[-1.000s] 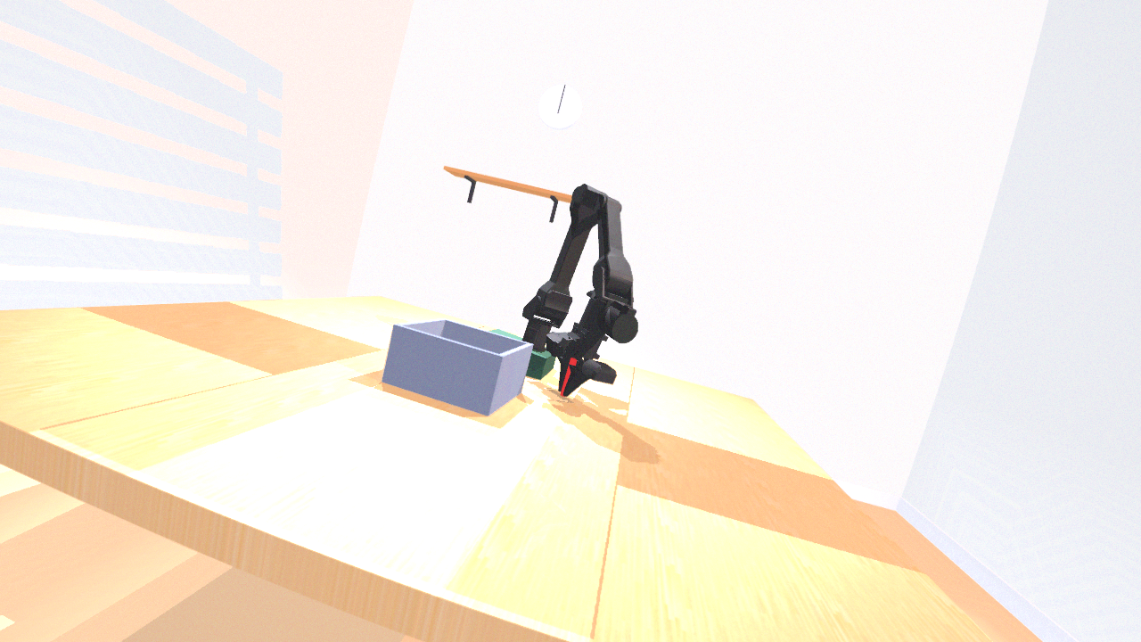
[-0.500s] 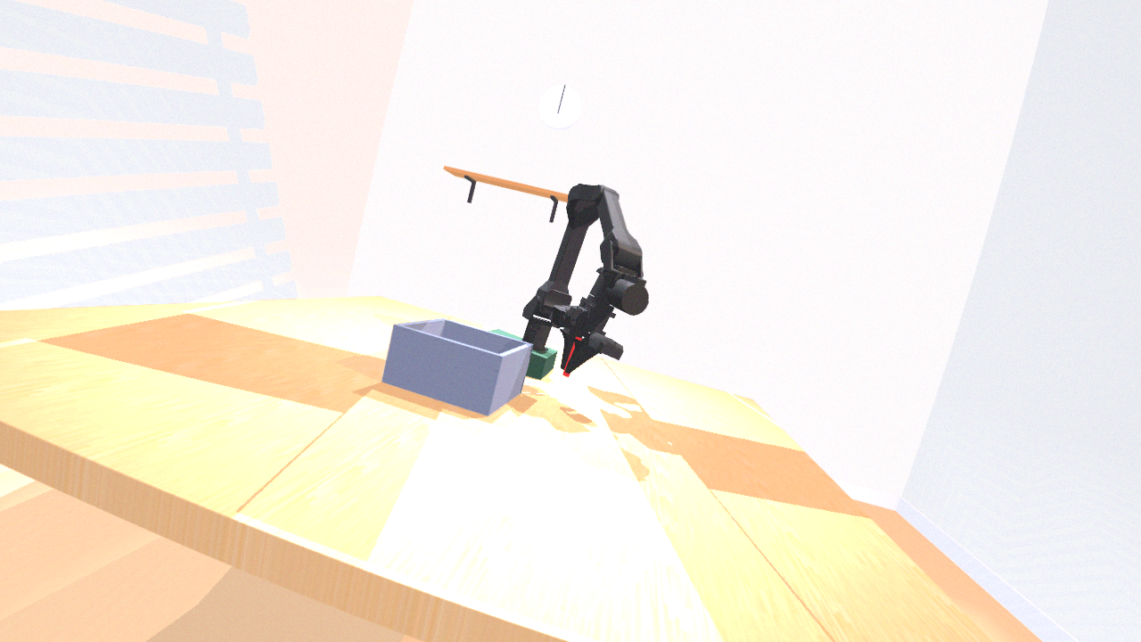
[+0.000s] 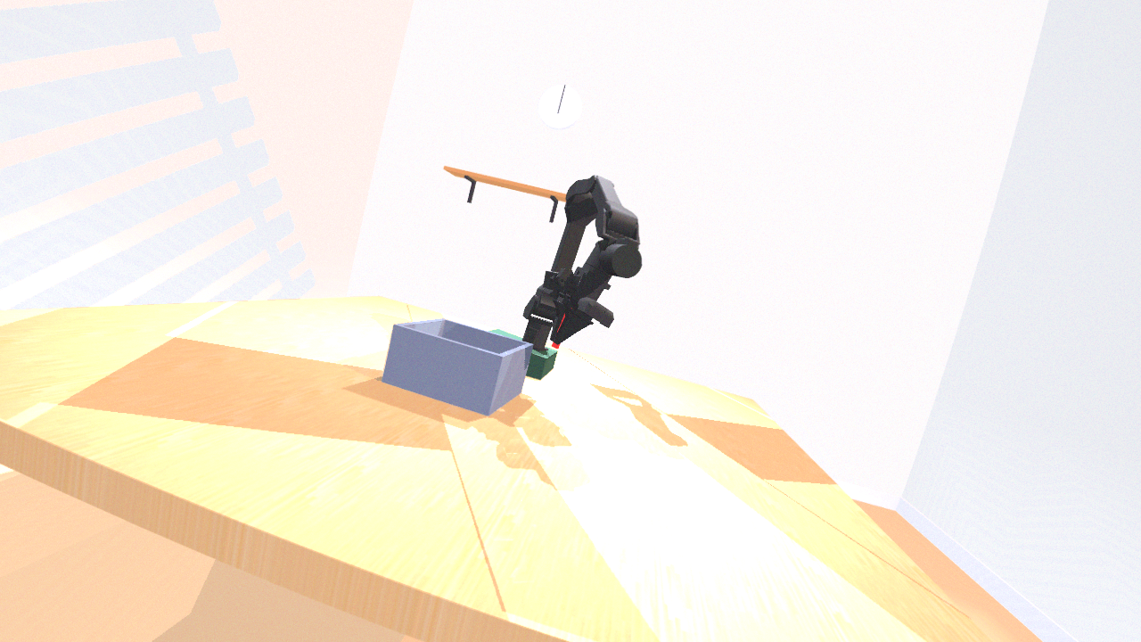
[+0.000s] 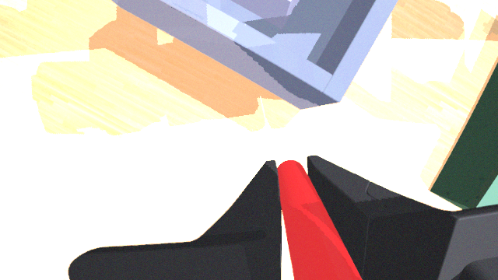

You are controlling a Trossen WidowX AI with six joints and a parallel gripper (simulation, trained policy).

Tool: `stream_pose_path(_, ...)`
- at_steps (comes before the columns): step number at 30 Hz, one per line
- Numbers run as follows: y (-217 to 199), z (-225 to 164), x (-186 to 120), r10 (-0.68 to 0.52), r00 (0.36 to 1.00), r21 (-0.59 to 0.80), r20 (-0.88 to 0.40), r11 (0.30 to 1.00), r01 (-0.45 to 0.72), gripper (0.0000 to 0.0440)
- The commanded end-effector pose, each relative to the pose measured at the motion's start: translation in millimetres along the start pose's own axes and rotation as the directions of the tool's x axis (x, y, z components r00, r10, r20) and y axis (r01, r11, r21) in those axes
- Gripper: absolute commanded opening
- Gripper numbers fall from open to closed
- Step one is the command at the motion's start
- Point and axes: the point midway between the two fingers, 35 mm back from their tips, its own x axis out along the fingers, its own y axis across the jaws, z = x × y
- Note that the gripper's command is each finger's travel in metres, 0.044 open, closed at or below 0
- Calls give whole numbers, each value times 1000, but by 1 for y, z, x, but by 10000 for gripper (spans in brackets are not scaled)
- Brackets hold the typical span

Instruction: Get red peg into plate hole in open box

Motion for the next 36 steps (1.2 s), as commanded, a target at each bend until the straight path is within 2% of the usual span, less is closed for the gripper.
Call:
stream_pose_path(1,1,20,-2,-4,1000,41,28,999,3,0)
stream_pose_path(18,-4,103,21,-35,996,139,84,990,23,0)
stream_pose_path(28,-8,138,48,-34,998,101,56,994,28,0)
stream_pose_path(36,-10,149,74,-21,1000,35,12,999,21,0)
